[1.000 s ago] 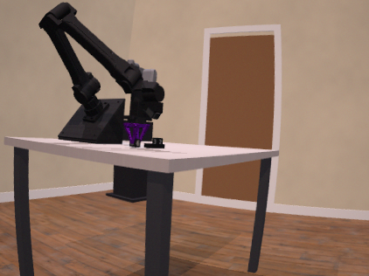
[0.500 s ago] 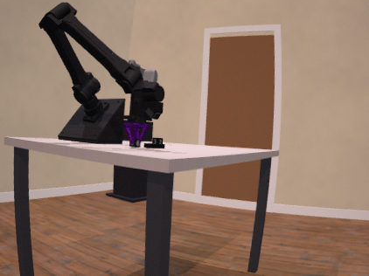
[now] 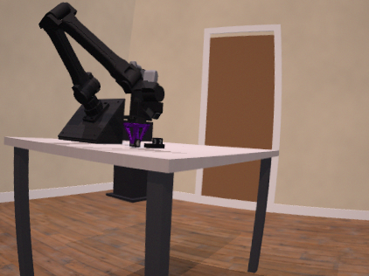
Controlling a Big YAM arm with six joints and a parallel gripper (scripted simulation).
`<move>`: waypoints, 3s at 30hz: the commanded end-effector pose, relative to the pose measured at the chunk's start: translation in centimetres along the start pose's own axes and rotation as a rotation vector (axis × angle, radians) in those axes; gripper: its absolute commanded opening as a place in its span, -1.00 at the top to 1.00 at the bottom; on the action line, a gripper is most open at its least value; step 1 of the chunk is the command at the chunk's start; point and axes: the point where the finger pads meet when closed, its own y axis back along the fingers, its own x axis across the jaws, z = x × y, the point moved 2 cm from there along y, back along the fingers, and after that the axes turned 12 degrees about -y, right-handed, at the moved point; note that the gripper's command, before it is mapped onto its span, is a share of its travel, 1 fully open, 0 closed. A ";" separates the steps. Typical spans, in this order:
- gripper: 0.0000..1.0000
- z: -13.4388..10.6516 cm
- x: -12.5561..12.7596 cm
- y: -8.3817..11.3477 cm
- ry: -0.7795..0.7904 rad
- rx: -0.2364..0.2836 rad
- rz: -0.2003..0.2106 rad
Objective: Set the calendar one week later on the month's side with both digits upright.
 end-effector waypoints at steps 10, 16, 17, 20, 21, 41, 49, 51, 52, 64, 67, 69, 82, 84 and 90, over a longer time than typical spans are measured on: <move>0.51 0.7 0.9 0.4 0.023 -0.024 0.010; 0.51 0.7 0.9 0.4 0.023 -0.024 0.010; 0.51 0.7 0.9 0.4 0.023 -0.024 0.010; 0.51 0.7 0.9 0.4 0.023 -0.024 0.010; 0.51 0.7 0.9 0.4 0.023 -0.024 0.010; 0.51 1.4 1.0 0.6 0.017 -0.031 0.012; 0.51 1.4 1.0 0.7 0.017 -0.031 0.012; 0.51 1.4 1.0 0.7 0.017 -0.031 0.012; 0.51 1.4 1.0 0.7 0.017 -0.031 0.012; 0.51 1.4 0.9 0.6 0.016 -0.031 0.012; 0.51 1.4 0.9 0.6 0.013 -0.031 0.012; 0.51 1.4 0.9 0.5 0.010 -0.031 0.012; 0.51 0.9 0.3 -0.3 -0.001 -0.010 0.004; 0.51 0.9 0.2 -0.4 -0.002 -0.008 0.003; 0.51 0.9 0.3 -0.3 0.001 -0.010 0.004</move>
